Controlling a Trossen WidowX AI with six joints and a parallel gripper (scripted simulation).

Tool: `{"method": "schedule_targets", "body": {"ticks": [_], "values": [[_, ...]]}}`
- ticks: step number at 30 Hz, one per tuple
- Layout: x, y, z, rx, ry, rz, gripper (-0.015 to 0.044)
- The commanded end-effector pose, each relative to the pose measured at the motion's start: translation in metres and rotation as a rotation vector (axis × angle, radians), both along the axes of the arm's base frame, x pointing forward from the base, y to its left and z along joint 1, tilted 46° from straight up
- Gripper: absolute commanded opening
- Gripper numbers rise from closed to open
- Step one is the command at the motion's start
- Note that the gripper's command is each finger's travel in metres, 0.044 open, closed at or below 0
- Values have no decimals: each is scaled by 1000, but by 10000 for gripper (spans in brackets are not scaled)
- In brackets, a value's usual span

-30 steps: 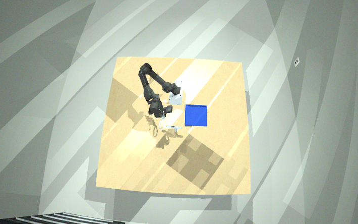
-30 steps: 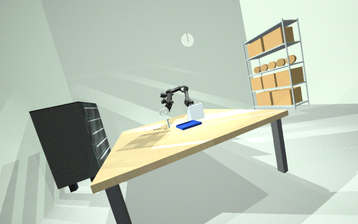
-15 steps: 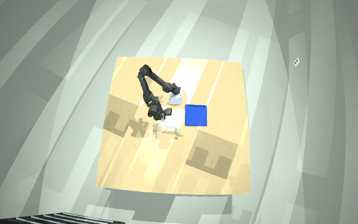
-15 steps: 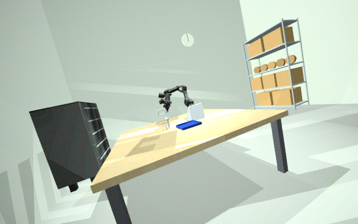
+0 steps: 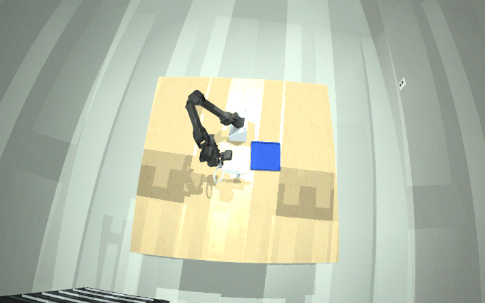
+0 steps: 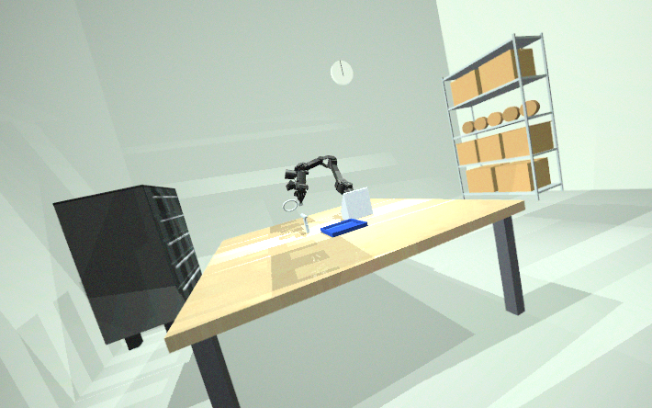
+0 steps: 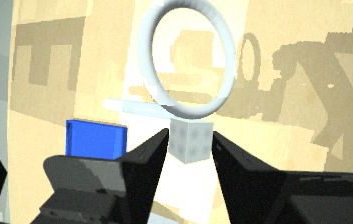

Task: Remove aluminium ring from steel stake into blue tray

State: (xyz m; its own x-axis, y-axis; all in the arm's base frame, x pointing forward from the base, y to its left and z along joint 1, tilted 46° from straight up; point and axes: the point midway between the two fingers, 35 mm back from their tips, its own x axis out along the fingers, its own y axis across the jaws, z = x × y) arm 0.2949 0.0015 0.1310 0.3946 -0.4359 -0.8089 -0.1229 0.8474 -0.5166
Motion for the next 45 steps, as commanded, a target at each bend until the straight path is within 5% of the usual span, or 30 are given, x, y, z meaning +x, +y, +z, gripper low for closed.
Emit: {"method": "schedule_targets", "body": {"ticks": [1, 45], "values": [[10, 3, 1, 5, -2, 9, 0], [50, -8, 9, -37, 61, 150, 0]]}}
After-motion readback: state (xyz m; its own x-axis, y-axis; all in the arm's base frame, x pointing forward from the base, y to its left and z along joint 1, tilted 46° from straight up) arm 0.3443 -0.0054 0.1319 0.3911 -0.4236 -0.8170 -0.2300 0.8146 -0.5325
